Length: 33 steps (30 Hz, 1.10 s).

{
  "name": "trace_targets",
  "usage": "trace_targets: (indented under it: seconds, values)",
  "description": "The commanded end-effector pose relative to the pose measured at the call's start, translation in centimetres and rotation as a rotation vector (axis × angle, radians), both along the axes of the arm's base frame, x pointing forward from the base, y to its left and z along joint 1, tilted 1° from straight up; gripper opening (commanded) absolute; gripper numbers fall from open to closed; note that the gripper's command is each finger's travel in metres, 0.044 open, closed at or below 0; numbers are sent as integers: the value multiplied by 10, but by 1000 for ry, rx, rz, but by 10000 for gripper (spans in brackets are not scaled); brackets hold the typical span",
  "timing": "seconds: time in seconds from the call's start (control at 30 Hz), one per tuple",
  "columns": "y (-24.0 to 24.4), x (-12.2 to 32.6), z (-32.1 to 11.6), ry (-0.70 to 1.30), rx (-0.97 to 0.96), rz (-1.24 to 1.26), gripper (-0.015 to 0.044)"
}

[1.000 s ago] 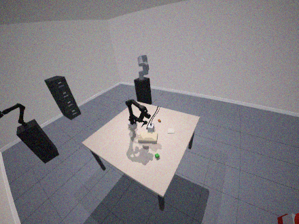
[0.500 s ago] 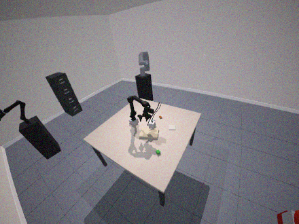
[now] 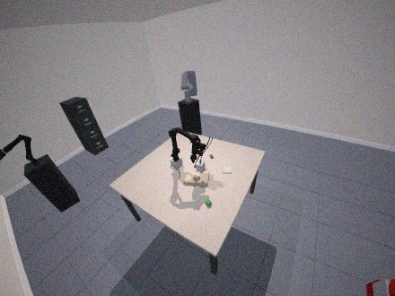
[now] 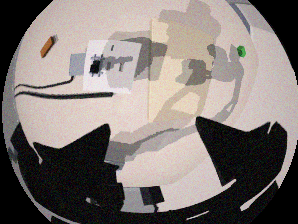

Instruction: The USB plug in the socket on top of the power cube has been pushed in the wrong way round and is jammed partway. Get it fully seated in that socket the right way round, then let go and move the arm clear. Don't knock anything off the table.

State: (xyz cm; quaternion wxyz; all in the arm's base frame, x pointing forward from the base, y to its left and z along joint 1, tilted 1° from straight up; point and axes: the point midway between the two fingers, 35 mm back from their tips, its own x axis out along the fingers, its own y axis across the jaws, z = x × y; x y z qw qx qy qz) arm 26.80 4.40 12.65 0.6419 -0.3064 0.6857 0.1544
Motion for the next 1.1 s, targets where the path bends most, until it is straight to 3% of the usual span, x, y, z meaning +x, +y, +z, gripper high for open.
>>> trace_targets:
  seconds: [0.0, 0.23, 1.07]
  values:
    - [58, 10, -5, 103, 147, 929, 440]
    - [69, 9, -6, 124, 165, 1286, 440]
    - [71, 10, -8, 124, 165, 1293, 440]
